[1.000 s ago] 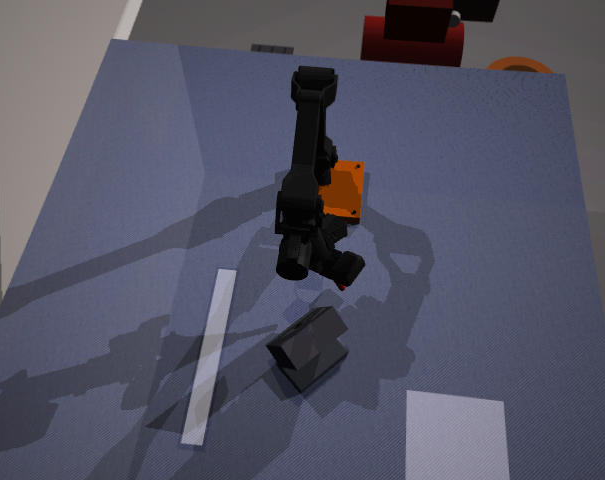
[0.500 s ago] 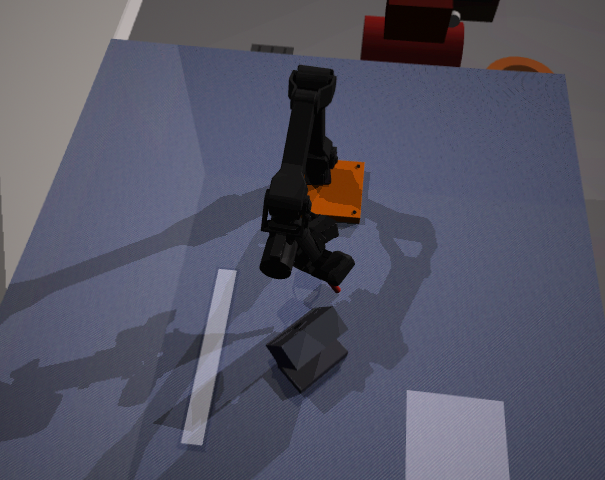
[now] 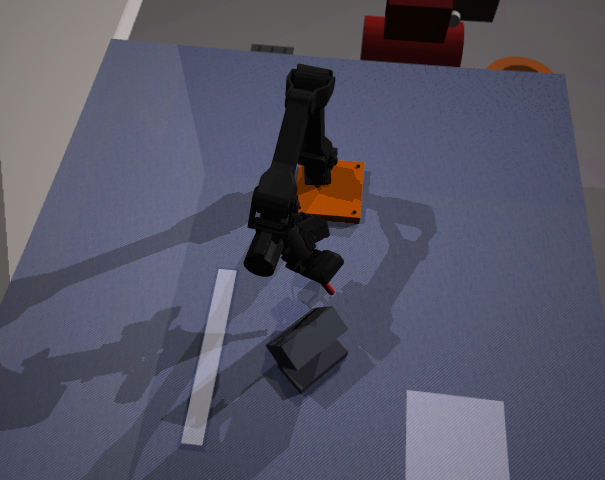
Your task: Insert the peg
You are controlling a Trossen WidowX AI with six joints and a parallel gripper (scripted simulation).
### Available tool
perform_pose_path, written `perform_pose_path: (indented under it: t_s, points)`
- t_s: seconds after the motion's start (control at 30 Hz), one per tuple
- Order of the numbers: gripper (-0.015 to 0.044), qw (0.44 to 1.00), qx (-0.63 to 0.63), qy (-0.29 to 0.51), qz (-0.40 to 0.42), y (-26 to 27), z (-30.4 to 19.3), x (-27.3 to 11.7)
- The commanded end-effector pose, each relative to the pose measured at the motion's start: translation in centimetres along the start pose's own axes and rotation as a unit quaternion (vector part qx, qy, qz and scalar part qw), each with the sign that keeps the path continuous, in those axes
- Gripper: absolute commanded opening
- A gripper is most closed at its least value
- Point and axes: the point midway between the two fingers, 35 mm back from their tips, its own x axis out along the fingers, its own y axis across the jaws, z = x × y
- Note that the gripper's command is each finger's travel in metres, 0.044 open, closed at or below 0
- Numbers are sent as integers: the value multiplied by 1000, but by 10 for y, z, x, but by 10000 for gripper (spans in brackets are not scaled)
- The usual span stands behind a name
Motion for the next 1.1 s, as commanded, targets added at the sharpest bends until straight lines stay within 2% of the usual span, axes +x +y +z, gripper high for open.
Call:
perform_pose_path:
  t_s: [0.0,1.07]
  points:
    - [0,1000,0,2,-11,2,-3,-2]
    - [0,995,10,28,-92,19,-26,-25]
